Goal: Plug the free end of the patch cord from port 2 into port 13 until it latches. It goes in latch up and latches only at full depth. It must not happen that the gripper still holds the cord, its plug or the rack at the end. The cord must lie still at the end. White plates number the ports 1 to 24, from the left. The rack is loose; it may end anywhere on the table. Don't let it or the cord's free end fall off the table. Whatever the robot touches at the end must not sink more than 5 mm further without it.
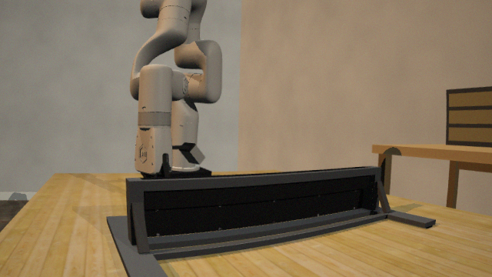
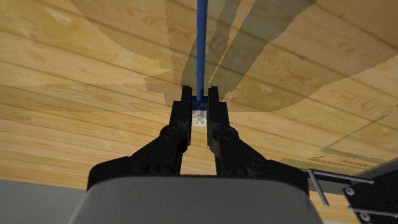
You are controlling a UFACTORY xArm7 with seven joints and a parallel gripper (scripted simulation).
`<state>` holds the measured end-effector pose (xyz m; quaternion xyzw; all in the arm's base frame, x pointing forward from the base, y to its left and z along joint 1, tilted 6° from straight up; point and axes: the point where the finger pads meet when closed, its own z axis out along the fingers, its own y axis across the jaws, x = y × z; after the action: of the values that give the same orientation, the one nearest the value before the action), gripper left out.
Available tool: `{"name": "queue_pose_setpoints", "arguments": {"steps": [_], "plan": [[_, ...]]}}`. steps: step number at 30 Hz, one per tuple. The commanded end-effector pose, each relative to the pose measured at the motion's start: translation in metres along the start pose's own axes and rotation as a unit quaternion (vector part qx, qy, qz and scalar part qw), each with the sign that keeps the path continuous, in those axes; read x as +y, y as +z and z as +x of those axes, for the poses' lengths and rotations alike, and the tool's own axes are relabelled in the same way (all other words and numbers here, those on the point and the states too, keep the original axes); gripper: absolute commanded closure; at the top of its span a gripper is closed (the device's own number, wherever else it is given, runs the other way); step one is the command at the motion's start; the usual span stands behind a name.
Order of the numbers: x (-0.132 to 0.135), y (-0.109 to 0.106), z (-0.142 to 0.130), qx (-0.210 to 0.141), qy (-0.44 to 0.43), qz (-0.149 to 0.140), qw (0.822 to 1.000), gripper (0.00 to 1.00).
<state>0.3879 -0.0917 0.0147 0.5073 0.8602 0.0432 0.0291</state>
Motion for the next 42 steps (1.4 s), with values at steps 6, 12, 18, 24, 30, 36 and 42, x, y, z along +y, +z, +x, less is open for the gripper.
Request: {"name": "queue_pose_setpoints", "arguments": {"steps": [6, 12, 18, 24, 30, 36, 42], "plan": [[0.0, 0.0, 0.0, 0.0, 0.0, 0.0, 1.0, 1.0], [0.0, 0.0, 0.0, 0.0, 0.0, 0.0, 1.0, 1.0], [0.0, 0.0, 0.0, 0.0, 0.0, 0.0, 1.0, 1.0], [0.0, -0.001, 0.0, 0.0, 0.0, 0.0, 1.0, 1.0], [0.0, -0.003, 0.0, 0.0, 0.0, 0.0, 1.0, 1.0], [0.0, -0.009, 0.0, 0.0, 0.0, 0.0, 1.0, 1.0], [0.0, -0.019, 0.0, 0.0, 0.0, 0.0, 1.0, 1.0]]}}
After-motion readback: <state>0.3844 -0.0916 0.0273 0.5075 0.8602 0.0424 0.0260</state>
